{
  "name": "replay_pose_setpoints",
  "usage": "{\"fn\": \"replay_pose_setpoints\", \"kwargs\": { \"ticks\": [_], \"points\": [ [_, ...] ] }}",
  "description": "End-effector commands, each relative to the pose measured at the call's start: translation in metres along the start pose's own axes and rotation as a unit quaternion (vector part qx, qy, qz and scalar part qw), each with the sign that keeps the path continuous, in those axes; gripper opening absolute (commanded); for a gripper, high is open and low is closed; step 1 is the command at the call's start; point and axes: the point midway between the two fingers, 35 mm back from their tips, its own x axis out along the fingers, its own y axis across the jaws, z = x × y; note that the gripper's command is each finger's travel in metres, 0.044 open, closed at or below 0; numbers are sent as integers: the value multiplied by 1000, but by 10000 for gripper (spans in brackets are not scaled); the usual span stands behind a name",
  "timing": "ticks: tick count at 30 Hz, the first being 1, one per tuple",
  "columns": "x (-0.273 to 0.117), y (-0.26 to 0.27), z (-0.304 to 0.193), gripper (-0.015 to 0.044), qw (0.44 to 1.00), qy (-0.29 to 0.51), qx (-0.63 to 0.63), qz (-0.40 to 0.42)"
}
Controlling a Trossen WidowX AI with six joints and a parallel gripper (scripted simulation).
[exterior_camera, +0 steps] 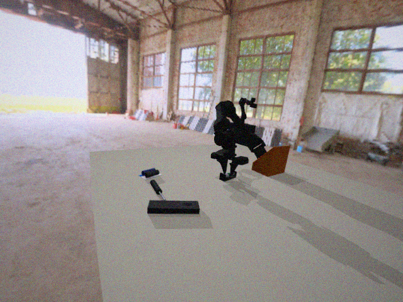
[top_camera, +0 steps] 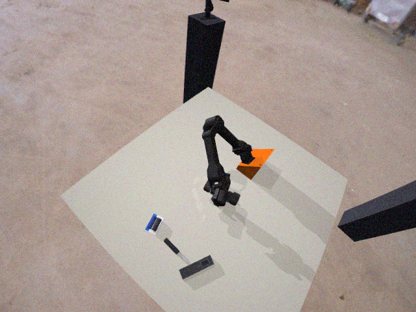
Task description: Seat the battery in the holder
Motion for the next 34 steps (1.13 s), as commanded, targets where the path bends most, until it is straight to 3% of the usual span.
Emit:
{"fn": "replay_pose_setpoints", "kwargs": {
  "ticks": [1, 11, 34],
  "points": [
    [-3, 0, 2, 178, 1000, -3, 5, 2],
    [-75, 8, -1, 440, 1000, -3, 4, 4],
    [-76, 9, -1, 440, 1000, -3, 4, 4]
  ]
}}
